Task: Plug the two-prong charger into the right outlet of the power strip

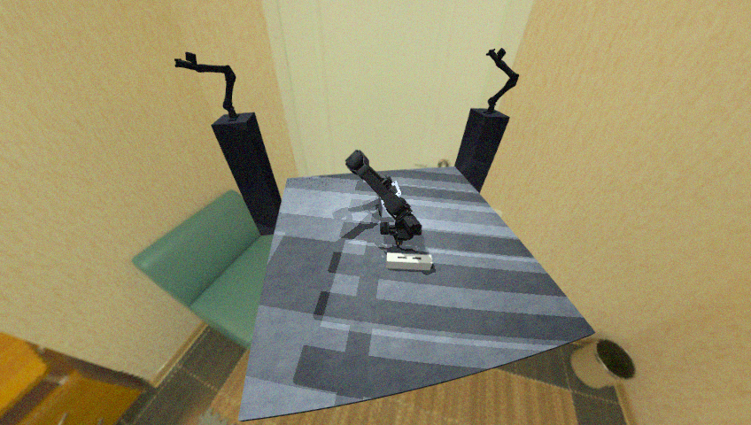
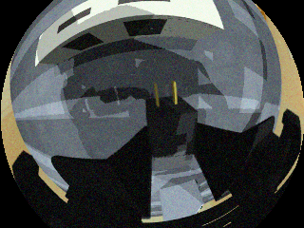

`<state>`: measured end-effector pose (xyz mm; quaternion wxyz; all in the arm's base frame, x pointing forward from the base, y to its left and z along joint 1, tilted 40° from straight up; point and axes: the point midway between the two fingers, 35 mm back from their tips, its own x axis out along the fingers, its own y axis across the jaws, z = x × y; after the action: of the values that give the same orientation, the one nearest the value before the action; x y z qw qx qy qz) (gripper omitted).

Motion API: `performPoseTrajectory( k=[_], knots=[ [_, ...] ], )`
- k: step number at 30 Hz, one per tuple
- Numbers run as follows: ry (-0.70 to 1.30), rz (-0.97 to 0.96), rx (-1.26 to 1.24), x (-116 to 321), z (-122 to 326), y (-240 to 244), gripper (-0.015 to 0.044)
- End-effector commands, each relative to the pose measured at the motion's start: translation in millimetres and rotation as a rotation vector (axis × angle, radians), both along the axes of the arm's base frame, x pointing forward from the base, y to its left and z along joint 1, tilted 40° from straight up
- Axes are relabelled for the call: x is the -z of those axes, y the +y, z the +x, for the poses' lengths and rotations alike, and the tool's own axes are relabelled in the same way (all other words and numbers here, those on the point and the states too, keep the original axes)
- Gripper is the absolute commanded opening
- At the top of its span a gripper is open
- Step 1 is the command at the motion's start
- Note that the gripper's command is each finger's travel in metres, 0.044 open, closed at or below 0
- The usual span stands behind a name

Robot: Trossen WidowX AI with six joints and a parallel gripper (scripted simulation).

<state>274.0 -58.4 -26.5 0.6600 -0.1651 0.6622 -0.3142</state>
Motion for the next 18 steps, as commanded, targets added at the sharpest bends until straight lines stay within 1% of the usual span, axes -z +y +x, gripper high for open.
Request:
performPoseTrajectory(
  k=[1, 3, 18],
  knots=[
    [-0.01, 0.003, 0.023, 16, -3, -3, 0.0],
    [-0.018, 0.003, 0.032, 21, -4, -5, 0.0],
    [-0.022, 0.003, 0.035, 20, 11, -8, 0.0]
  ],
)
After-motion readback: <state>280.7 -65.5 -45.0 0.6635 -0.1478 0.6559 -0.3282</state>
